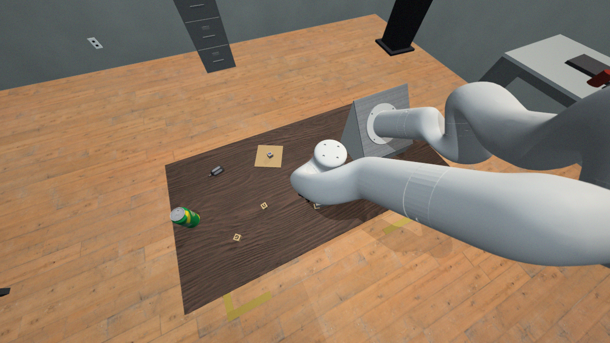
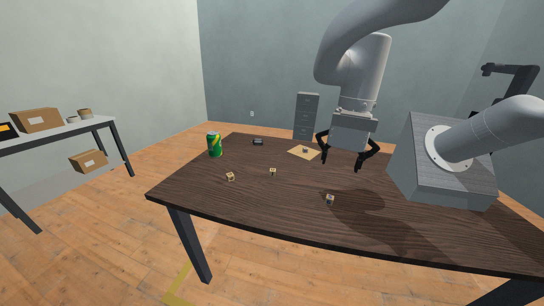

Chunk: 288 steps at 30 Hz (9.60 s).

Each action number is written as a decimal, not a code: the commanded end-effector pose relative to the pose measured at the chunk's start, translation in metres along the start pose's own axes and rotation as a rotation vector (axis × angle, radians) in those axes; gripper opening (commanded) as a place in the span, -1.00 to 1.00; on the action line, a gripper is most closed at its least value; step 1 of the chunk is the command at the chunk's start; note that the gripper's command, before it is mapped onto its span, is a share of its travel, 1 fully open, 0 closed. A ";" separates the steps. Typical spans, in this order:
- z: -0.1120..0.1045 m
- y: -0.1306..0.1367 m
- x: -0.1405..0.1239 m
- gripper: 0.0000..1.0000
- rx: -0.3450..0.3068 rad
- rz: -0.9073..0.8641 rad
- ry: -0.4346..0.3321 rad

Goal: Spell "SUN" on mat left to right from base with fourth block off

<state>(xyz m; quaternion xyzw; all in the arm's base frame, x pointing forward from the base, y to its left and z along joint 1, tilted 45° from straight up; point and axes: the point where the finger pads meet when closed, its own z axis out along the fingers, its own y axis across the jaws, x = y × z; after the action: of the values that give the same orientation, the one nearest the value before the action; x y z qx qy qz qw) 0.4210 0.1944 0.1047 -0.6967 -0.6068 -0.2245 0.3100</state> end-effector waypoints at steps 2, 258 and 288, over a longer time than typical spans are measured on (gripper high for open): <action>-0.001 -0.001 0.002 1.00 -0.003 -0.002 0.000; 0.100 0.000 0.002 0.28 -0.002 -1.572 -0.002; 0.114 0.001 0.002 0.28 -0.002 -1.572 -0.002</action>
<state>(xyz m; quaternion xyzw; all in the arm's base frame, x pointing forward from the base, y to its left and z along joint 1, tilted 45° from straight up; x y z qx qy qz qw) 0.4144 0.2713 0.0298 -0.0632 -0.9218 -0.3778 0.0595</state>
